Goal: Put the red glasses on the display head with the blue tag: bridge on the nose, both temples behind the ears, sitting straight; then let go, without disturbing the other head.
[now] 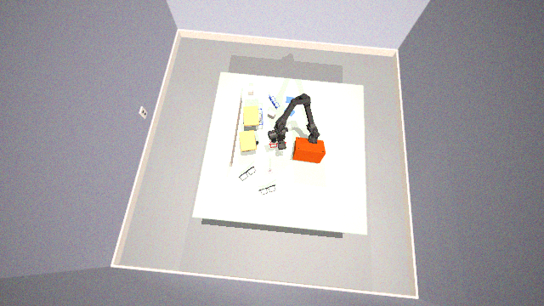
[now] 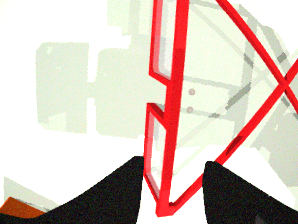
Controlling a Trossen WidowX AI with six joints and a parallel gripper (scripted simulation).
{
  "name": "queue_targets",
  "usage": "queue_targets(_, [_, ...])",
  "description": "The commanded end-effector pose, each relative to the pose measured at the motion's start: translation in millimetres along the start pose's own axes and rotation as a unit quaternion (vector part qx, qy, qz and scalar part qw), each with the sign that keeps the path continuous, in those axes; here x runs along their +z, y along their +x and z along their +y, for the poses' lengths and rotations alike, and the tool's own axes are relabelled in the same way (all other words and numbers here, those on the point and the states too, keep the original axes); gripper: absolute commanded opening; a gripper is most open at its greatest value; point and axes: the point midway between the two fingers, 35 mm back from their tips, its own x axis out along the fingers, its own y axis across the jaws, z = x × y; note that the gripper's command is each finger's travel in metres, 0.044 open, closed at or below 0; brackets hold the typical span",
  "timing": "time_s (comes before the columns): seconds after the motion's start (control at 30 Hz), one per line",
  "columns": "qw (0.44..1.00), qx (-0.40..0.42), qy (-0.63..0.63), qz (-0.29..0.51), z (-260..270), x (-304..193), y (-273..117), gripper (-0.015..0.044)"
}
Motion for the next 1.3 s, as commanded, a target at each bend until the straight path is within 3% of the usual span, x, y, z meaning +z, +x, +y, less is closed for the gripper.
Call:
queue_targets(0.0, [1.0,-0.002,-0.006,0.006,1,-4,10,0.012])
queue_targets(0.83, [1.0,-0.004,-0.006,0.007,3,-7,51,0.012])
queue_targets(1.27, [1.0,-0.004,-0.006,0.007,0,-7,52,0.012])
